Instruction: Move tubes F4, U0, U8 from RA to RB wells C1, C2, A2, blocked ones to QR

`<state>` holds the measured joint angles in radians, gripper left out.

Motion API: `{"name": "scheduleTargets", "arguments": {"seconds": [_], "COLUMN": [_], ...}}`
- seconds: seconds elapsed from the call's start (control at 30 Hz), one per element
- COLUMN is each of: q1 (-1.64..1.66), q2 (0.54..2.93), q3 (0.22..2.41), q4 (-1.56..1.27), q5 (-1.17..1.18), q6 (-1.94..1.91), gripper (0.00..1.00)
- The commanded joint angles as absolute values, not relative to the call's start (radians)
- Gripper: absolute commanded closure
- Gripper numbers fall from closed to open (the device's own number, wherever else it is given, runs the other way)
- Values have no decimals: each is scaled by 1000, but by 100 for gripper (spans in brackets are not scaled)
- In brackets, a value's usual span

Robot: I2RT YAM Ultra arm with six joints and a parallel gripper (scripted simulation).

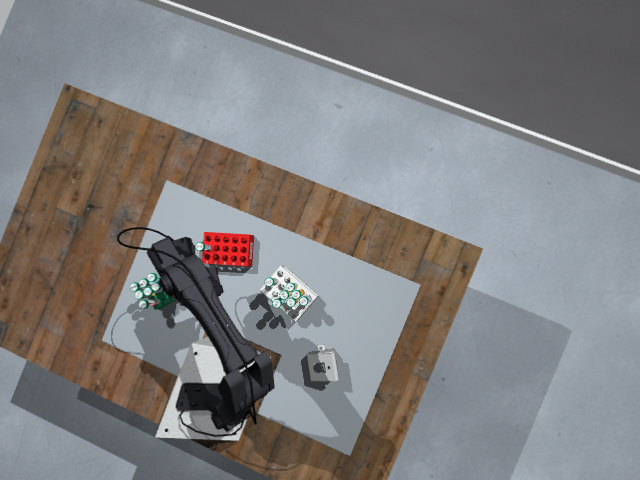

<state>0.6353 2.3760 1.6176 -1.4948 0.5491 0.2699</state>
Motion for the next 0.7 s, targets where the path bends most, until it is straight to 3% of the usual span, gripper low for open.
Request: {"name": "scheduleTargets", "arguments": {"seconds": [0.0, 0.67], "q1": [672, 556], "q2": [2344, 2231], "q3": [1593, 1570], "q4": [-1425, -1489], "q5": [548, 616], "q6": [410, 388], "gripper": [70, 70]}}
